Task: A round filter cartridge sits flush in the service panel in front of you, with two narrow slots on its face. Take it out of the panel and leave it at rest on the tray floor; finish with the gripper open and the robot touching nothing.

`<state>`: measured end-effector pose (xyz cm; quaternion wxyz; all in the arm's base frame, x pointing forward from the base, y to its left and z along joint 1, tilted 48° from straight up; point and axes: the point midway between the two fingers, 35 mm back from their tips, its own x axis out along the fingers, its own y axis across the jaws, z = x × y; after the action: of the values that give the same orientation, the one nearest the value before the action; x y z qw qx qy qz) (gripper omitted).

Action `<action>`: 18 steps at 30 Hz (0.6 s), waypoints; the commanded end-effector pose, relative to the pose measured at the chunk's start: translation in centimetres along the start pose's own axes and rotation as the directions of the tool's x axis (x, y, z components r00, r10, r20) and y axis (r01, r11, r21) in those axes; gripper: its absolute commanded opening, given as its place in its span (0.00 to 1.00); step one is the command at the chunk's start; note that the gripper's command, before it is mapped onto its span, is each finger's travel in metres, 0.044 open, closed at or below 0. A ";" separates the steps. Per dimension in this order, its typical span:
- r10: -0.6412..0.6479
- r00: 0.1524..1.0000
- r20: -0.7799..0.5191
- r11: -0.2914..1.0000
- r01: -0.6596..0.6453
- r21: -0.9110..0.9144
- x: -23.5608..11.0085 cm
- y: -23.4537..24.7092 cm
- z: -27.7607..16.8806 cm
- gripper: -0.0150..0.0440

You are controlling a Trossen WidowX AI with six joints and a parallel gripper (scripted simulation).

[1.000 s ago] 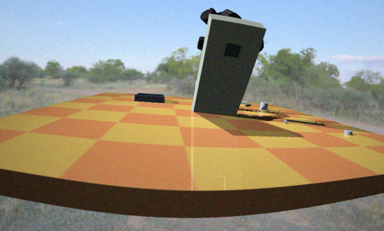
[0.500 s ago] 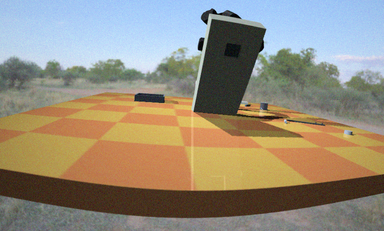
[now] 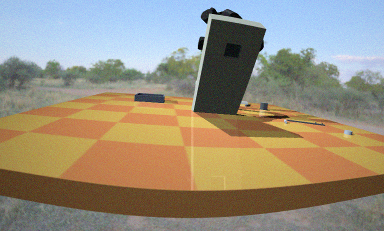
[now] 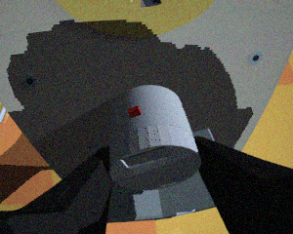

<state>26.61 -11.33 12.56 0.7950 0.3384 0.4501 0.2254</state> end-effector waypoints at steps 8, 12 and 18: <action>-0.029 0.999 0.033 1.000 0.028 0.009 -3.0 0.0 1.9 0.25; -0.062 0.996 0.064 0.998 0.060 0.026 -5.7 0.0 2.0 0.25; -0.110 0.988 0.106 0.993 0.105 0.053 -9.5 0.3 1.8 0.25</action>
<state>24.53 -16.92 17.48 0.8127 0.3490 0.4346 0.1700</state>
